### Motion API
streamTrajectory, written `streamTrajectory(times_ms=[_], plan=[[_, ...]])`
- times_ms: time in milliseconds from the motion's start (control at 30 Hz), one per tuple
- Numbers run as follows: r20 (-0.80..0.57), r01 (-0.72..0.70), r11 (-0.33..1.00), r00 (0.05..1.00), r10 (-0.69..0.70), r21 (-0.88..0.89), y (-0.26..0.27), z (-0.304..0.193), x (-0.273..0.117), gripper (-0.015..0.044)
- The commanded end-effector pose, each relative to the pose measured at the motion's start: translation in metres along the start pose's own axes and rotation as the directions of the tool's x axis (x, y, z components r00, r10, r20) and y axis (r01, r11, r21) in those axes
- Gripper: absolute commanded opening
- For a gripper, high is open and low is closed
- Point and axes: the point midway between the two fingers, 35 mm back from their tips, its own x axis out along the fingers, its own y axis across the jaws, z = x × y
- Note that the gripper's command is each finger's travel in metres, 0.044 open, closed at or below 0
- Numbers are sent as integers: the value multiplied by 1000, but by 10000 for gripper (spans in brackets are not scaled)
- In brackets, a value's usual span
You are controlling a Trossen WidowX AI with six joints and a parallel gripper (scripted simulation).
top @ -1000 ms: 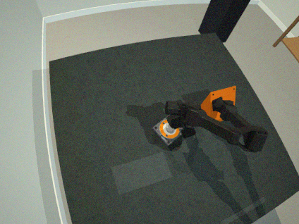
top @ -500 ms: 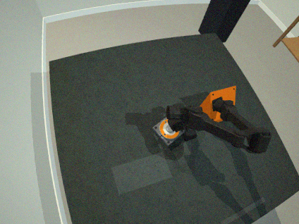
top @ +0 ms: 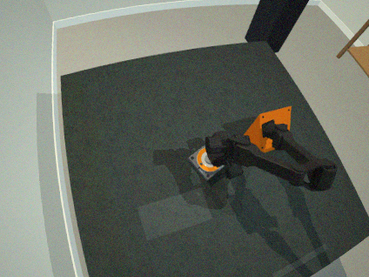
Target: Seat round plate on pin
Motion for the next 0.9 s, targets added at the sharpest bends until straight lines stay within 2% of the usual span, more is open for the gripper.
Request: streamTrajectory(times_ms=[0, 867], plan=[[6, -5, 1000, 1000, 5, -10, 7, 6, -1, 0], [7, -6, 1000, 1000, 6, -10, 24, 26, -4, 0]])
